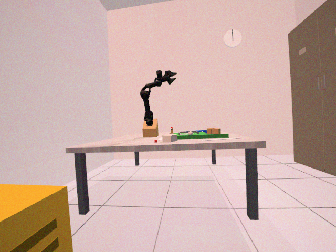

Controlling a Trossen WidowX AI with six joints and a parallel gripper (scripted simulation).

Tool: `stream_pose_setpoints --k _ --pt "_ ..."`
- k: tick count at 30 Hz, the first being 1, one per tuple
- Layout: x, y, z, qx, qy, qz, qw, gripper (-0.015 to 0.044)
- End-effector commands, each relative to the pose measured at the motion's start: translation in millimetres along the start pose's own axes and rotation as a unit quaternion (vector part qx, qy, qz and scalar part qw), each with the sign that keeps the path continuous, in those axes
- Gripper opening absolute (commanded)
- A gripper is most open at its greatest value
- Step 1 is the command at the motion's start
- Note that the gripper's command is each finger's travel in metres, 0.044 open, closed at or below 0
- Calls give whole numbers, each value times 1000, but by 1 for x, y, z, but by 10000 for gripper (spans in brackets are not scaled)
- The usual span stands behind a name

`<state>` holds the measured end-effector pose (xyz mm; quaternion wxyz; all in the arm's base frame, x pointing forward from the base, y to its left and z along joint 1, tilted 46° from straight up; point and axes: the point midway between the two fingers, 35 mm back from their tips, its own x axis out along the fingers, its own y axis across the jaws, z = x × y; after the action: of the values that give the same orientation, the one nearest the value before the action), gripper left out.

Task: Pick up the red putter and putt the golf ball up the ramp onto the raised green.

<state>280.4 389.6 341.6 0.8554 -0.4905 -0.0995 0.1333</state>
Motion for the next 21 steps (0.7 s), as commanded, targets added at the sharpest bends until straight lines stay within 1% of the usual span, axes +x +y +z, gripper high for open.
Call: stream_pose_setpoints --k 1,6,11,16,21 --pt "19 60 -34 -62 33 68 995 440" --pt "32 129 -87 -129 81 158 976 440" --pt "30 191 -151 -185 136 253 940 440" --pt "12 242 -219 -227 197 349 887 440" --pt "-22 281 -288 -255 264 442 818 440"
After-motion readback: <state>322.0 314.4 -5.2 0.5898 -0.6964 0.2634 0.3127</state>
